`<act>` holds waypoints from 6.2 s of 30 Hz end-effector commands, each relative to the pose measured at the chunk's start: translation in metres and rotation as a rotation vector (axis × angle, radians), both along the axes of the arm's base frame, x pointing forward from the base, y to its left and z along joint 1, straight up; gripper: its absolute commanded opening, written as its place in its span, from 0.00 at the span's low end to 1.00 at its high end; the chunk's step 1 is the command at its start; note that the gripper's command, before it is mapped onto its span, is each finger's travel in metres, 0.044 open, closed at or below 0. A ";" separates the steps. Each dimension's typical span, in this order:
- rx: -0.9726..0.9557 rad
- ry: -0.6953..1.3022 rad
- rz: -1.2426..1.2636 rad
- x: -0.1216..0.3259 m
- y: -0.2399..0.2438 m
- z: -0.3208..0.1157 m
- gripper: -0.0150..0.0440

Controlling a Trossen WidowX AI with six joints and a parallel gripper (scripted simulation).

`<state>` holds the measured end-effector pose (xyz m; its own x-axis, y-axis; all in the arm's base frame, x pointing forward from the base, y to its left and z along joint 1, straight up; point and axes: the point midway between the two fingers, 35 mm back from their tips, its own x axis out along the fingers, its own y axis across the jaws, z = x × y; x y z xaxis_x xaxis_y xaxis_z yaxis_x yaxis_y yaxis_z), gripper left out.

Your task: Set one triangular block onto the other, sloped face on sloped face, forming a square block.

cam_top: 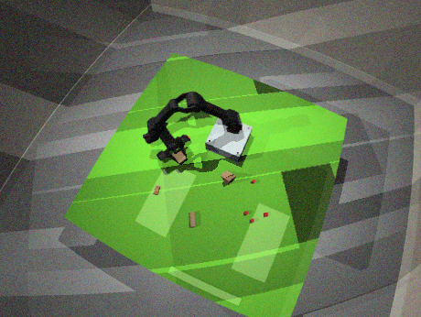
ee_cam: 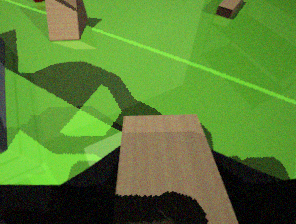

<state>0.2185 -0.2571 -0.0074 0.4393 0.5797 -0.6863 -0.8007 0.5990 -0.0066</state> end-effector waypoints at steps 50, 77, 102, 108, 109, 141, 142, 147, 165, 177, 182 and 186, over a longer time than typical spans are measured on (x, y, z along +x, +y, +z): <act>-1.285 0.940 -0.029 0.042 0.059 0.042 1.00; -1.289 0.944 -0.028 0.001 0.001 -0.029 1.00; -1.285 0.942 -0.031 0.002 0.002 -0.026 0.30; -1.285 0.942 -0.031 0.004 0.001 0.001 0.25; -1.285 0.942 -0.031 0.004 0.001 0.006 0.25; -1.080 0.876 -0.009 -0.009 -0.001 0.063 0.25; -1.051 0.861 -0.007 -0.010 -0.002 0.062 0.25; -0.911 0.769 -0.006 -0.013 -0.005 0.062 0.25; -0.665 0.480 -0.032 -0.015 -0.014 0.078 0.25; -0.662 0.479 -0.031 0.006 0.031 0.092 0.25; -0.660 0.478 -0.031 0.013 0.054 0.099 0.25; -0.658 0.477 -0.031 0.017 0.073 0.103 0.25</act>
